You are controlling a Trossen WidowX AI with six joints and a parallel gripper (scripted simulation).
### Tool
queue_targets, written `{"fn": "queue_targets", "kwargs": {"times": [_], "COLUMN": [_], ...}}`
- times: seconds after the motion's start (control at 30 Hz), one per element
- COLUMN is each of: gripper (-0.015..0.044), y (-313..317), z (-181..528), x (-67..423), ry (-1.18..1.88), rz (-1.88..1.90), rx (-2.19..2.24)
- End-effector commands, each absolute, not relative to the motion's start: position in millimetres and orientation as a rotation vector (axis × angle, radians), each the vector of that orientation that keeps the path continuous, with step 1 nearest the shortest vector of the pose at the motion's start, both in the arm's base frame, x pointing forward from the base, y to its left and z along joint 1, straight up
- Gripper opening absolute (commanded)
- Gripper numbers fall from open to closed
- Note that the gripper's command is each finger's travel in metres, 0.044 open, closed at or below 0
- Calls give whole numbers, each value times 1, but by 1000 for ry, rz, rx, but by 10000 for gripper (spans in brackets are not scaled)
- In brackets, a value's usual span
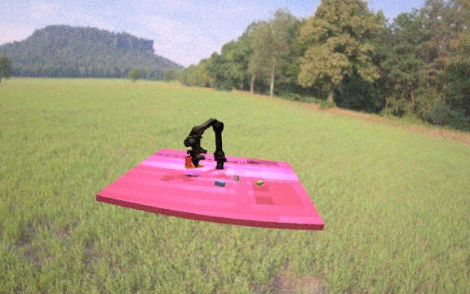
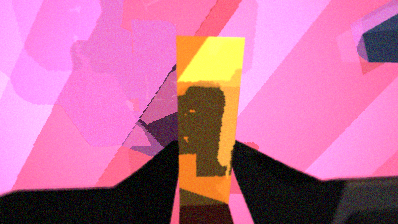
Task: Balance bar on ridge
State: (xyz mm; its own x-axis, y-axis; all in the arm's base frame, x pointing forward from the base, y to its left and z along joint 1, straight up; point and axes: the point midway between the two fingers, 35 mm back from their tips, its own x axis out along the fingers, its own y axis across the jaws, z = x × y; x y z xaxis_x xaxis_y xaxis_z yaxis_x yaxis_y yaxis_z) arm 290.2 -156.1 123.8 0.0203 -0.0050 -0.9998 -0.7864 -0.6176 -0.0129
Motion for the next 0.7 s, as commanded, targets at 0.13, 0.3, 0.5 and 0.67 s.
{"fn": "queue_targets", "kwargs": {"times": [0.13, 0.3, 0.5, 0.67], "gripper": [0, 0, 0, 0], "y": [-156, -143, -120, -101], "z": [144, 144, 144, 144], "x": [288, 293, 301, 306], "ry": [816, 806, 790, 776], "rz": [1655, 1662, 1675, 1686], "rx": [-1711, -1718, -1731, -1742]}}
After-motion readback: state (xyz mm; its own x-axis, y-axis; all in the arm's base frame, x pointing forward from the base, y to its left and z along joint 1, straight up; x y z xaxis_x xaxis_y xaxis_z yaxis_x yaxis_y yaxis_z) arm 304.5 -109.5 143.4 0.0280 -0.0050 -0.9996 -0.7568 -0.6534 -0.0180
